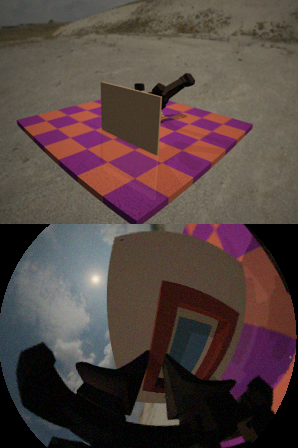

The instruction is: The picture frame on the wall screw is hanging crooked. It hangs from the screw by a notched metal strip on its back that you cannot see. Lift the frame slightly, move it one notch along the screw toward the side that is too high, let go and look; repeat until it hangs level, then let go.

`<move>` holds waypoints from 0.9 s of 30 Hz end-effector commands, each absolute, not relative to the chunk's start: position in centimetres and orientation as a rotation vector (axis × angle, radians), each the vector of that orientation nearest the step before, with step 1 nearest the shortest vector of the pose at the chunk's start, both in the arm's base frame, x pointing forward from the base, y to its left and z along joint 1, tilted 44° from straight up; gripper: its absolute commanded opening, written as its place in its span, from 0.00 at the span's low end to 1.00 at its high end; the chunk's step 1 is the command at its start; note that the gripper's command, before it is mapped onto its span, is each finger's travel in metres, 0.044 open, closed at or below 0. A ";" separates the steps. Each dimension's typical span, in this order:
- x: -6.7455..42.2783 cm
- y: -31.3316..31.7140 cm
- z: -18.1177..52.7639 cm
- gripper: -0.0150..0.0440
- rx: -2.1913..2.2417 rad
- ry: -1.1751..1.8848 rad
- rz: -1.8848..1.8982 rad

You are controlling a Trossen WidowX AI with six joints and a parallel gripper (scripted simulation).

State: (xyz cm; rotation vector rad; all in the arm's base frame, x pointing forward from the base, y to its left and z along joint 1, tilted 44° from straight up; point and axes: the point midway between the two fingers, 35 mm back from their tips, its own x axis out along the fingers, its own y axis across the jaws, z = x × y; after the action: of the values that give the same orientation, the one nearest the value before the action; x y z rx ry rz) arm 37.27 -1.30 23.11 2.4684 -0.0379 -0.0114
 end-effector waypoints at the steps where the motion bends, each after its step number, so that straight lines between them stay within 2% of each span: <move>1: 37.3 -1.4 23.3 0.25 2.462 -0.048 -0.007; 27: 37.3 -0.9 22.9 0.25 2.468 -0.038 -0.009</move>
State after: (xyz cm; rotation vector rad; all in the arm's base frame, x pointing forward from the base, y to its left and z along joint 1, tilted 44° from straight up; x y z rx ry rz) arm 37.31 -0.91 22.88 2.4684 -0.0392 -0.0093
